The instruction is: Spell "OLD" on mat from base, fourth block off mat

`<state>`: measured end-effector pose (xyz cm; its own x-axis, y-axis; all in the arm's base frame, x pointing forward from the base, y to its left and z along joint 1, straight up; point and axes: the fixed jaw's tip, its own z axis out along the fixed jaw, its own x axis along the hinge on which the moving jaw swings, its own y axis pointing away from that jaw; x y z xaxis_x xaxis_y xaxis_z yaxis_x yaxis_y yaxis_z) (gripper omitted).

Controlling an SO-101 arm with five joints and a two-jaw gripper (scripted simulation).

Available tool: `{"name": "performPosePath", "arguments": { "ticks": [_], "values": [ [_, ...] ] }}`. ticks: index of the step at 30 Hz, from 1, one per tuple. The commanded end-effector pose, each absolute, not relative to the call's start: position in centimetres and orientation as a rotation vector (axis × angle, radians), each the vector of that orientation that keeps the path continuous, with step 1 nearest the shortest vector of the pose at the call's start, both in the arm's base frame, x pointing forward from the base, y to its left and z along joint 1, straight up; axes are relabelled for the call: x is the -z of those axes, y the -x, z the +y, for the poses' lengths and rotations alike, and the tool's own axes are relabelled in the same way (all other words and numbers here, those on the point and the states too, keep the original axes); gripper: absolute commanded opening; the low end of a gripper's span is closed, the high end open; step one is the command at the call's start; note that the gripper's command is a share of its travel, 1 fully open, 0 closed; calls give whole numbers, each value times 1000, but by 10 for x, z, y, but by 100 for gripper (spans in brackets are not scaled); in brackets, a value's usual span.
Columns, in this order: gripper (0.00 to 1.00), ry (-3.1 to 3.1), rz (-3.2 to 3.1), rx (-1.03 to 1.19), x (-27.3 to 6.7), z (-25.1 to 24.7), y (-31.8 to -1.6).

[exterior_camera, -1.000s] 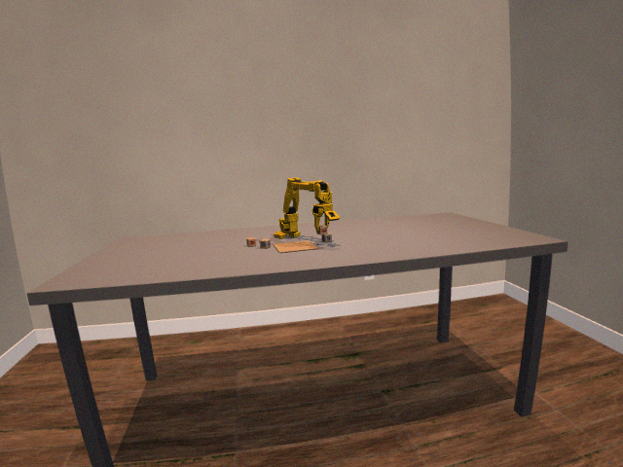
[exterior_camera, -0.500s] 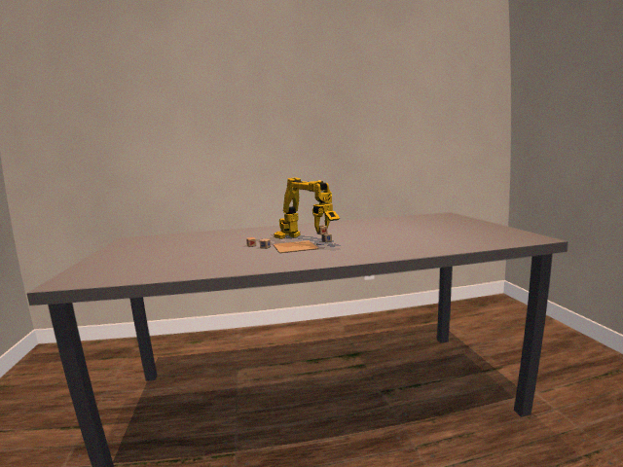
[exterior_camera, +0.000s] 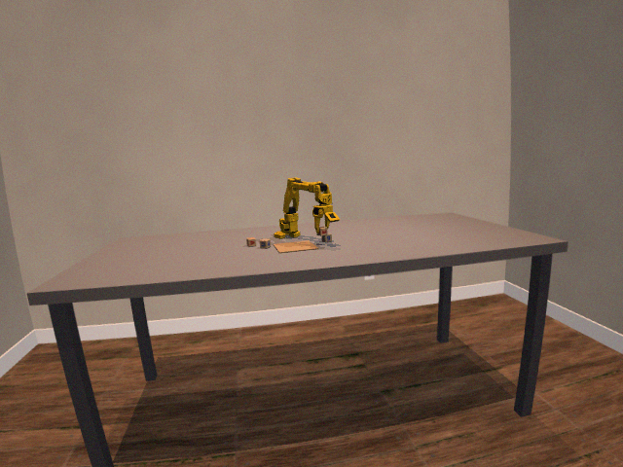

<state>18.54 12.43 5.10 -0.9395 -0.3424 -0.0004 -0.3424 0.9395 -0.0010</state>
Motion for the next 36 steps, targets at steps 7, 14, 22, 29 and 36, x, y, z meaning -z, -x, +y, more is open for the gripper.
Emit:
{"name": "performPosePath", "arguments": {
  "ticks": [7,14,22,29,36],
  "values": [
    [0,534,3022,-45,-59,129,-191],
    [0,534,3022,-45,-58,129,-191],
    [0,534,3022,-45,-54,130,-192],
    [0,534,3022,-45,-52,130,-192],
    [0,534,3022,-45,-50,130,-192]
  ]
}}
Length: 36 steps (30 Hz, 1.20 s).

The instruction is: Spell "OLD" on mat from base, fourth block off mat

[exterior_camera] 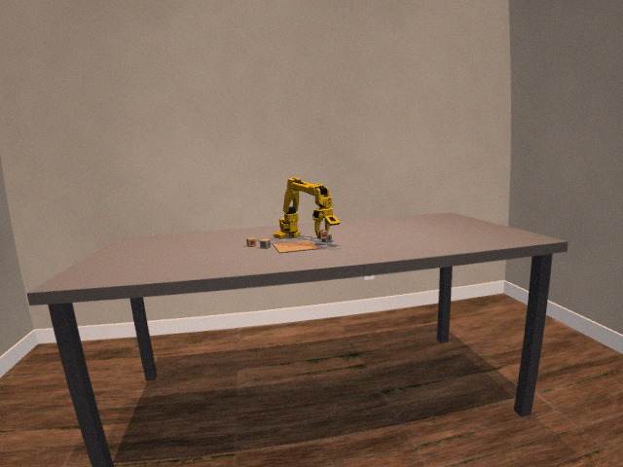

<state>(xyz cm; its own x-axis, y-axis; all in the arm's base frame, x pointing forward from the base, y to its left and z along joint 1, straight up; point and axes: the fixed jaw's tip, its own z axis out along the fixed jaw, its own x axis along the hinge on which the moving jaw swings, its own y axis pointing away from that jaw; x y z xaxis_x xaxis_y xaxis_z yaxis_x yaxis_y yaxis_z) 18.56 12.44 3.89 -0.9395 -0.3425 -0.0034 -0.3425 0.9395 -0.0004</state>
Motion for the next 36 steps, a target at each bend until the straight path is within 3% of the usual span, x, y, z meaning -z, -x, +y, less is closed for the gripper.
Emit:
{"name": "performPosePath", "arguments": {
  "ticks": [1,36],
  "values": [
    [0,534,3022,-45,-50,130,-192],
    [0,534,3022,-45,-37,130,-193]
  ]
}}
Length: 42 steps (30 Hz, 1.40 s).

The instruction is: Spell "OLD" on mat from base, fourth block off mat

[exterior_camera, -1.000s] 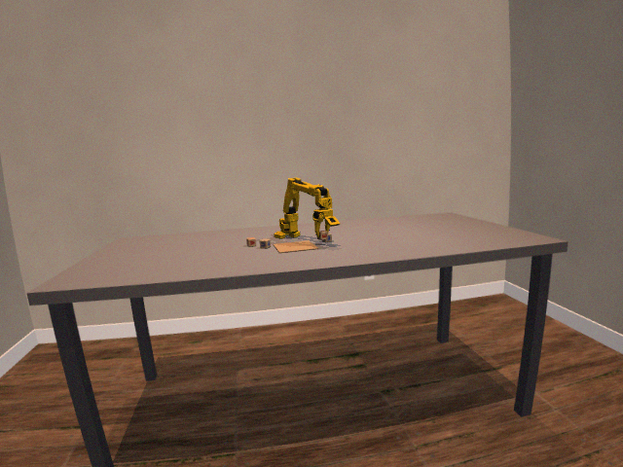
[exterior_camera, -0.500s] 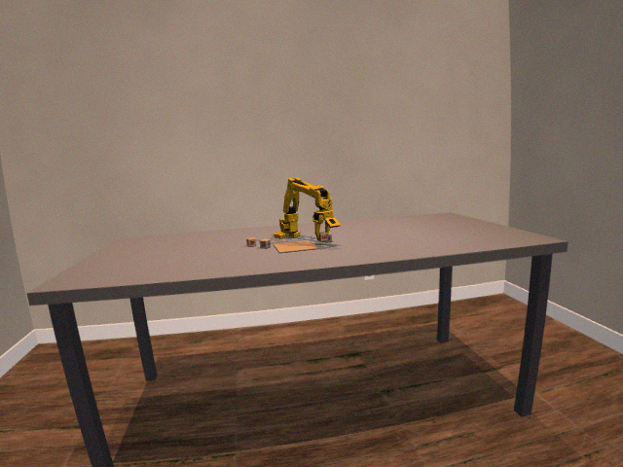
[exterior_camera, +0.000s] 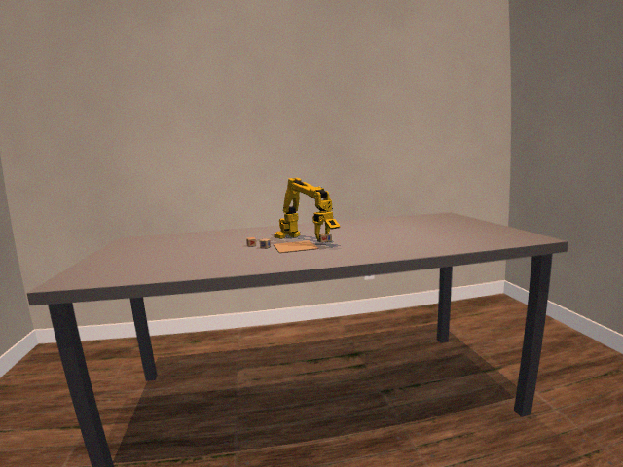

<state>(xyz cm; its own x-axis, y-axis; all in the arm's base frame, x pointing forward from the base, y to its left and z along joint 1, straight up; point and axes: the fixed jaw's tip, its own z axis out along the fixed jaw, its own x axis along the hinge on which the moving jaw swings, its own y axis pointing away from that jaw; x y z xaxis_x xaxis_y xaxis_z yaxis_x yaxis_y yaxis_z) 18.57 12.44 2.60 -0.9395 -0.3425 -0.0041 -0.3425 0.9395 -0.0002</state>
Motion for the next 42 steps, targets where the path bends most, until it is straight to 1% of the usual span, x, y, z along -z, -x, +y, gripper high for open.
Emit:
{"name": "performPosePath", "arguments": {
  "ticks": [1,28,31,37,42],
  "values": [
    [0,534,3022,-45,-36,130,-193],
    [0,534,3022,-45,-30,131,-193],
    [4,534,3022,-45,-30,131,-193],
    [15,534,3022,-45,-30,131,-193],
    [17,534,3022,-45,-30,131,-193]
  ]
}}
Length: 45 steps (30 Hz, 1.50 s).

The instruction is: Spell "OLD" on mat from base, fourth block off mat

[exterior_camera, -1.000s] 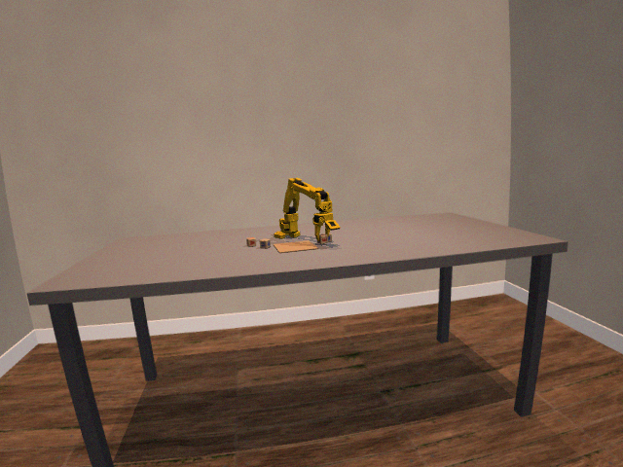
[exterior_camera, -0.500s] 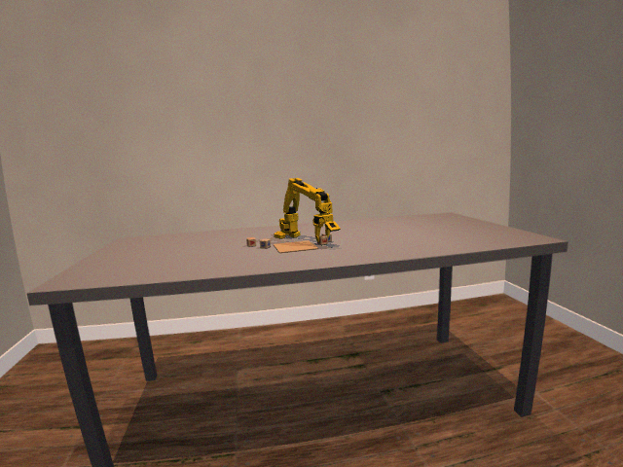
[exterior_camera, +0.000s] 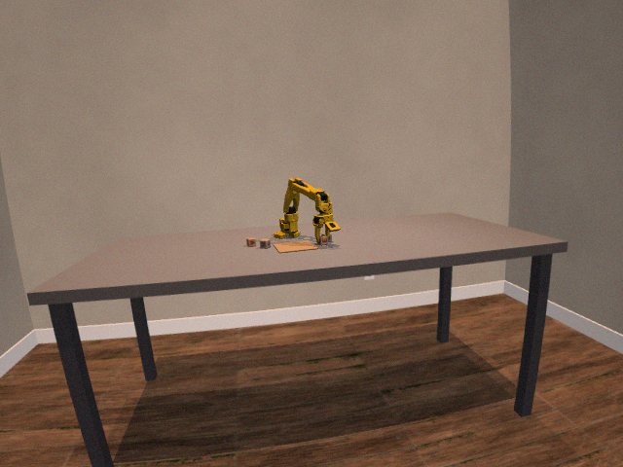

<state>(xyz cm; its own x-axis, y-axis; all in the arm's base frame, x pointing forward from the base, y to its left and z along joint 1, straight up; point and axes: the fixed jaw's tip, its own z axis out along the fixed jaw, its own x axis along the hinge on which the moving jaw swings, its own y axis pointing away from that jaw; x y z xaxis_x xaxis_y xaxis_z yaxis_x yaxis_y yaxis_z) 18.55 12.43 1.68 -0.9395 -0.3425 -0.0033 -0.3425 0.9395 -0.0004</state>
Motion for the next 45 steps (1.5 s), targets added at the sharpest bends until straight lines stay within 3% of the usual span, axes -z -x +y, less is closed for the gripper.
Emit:
{"name": "performPosePath", "arguments": {
  "ticks": [1,9,27,45],
  "values": [
    [17,534,3022,-45,-30,131,-193],
    [20,534,3022,-45,-30,131,-193],
    [35,534,3022,-45,-30,131,-193],
    [36,534,3019,-47,-42,131,-194]
  ]
}}
